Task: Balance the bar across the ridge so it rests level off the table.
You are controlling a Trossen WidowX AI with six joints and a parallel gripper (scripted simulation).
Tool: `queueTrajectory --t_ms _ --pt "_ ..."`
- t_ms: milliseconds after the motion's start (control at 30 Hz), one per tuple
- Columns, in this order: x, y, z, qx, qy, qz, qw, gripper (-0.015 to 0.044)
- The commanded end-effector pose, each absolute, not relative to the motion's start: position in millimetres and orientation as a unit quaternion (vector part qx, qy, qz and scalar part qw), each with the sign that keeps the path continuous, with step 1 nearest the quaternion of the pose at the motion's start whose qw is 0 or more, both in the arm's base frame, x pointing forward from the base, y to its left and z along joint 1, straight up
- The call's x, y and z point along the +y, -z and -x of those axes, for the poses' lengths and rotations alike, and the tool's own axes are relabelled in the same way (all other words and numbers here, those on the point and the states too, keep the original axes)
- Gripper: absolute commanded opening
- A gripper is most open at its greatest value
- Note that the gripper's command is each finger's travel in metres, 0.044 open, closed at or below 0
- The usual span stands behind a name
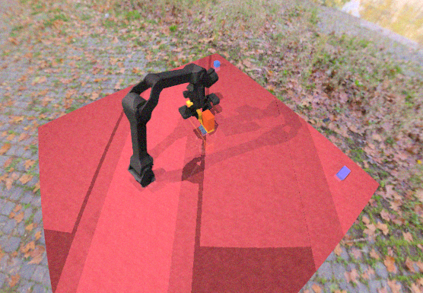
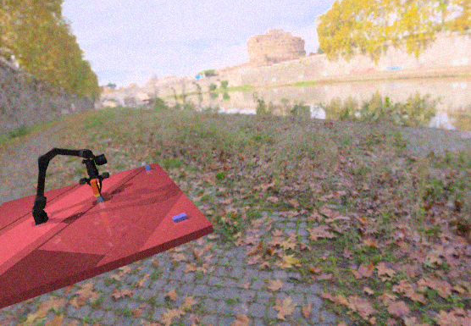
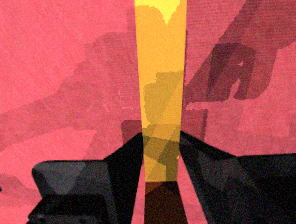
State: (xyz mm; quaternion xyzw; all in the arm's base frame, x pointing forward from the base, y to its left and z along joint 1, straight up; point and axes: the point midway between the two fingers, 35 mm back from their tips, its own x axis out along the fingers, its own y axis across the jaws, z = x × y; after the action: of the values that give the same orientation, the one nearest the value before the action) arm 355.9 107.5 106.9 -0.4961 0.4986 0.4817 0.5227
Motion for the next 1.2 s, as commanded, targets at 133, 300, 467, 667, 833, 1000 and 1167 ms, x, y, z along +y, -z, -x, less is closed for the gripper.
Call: queueTrajectory --t_ms 133,300,467,667,833,1000,1167 --pt "108.3 -103.9 -356.2 0.499 -0.482 0.495 0.523 0.0000" --pt "108.3 -106.7 -356.1 0.499 -0.482 0.495 0.523 0.0000" --pt "108.5 -106.5 -356.3 0.499 -0.482 0.495 0.523 0.0000" --pt "108.5 -106.5 -356.4 0.499 -0.482 0.495 0.523 0.0000" --pt "108.6 -106.5 -356.4 0.499 -0.482 0.495 0.523 0.0000" --pt "108.7 -106.7 -356.5 0.499 -0.482 0.495 0.523 0.0000" --pt "108.7 -106.8 -356.5 0.499 -0.482 0.495 0.523 0.0000"
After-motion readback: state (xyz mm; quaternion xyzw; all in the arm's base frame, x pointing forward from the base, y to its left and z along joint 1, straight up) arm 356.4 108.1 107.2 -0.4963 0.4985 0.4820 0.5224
